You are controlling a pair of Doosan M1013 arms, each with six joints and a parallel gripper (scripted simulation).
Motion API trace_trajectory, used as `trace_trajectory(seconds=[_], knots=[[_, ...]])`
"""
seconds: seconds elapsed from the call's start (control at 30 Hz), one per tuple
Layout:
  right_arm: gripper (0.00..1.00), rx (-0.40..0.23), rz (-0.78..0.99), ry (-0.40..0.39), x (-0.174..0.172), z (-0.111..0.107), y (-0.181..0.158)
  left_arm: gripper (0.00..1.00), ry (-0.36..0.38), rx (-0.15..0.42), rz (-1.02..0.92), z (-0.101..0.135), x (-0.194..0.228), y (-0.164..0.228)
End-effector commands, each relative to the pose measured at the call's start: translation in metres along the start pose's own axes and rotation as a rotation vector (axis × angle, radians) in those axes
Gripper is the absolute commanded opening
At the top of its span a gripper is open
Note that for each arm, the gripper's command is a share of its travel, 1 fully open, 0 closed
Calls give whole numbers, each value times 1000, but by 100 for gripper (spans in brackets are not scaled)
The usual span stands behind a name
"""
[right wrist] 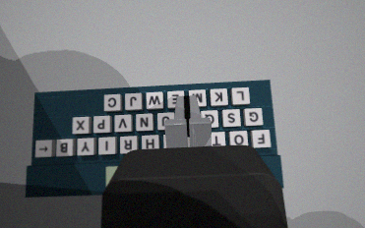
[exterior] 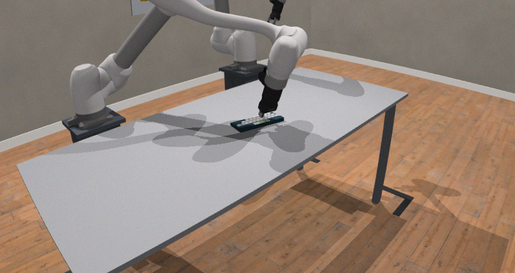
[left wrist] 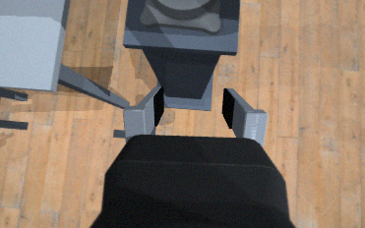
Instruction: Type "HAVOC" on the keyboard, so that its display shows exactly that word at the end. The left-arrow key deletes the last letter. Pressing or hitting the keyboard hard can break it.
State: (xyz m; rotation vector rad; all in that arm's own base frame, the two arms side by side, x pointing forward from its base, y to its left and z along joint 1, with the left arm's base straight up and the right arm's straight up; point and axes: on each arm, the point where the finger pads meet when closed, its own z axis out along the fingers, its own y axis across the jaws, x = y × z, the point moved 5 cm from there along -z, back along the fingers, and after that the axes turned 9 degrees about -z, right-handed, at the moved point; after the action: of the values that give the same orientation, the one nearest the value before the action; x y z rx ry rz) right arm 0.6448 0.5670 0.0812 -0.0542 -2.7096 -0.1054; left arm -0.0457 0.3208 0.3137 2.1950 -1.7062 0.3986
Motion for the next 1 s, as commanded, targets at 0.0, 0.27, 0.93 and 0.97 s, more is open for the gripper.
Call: trace_trajectory(seconds=[0.0, 0.27, 0.93, 0.97], knots=[[0, -1, -1, -1, 0, -1, 0, 100, -1, 0, 0, -1, 0, 0], [0, -1, -1, -1, 2, -4, 1, 100, -1, 0, 0, -1, 0, 0], [0, -1, -1, -1, 7, -10, -17, 100, -1, 0, 0, -1, 0, 0], [0, -1, -1, -1, 7, -10, -17, 100, -1, 0, 0, -1, 0, 0]])
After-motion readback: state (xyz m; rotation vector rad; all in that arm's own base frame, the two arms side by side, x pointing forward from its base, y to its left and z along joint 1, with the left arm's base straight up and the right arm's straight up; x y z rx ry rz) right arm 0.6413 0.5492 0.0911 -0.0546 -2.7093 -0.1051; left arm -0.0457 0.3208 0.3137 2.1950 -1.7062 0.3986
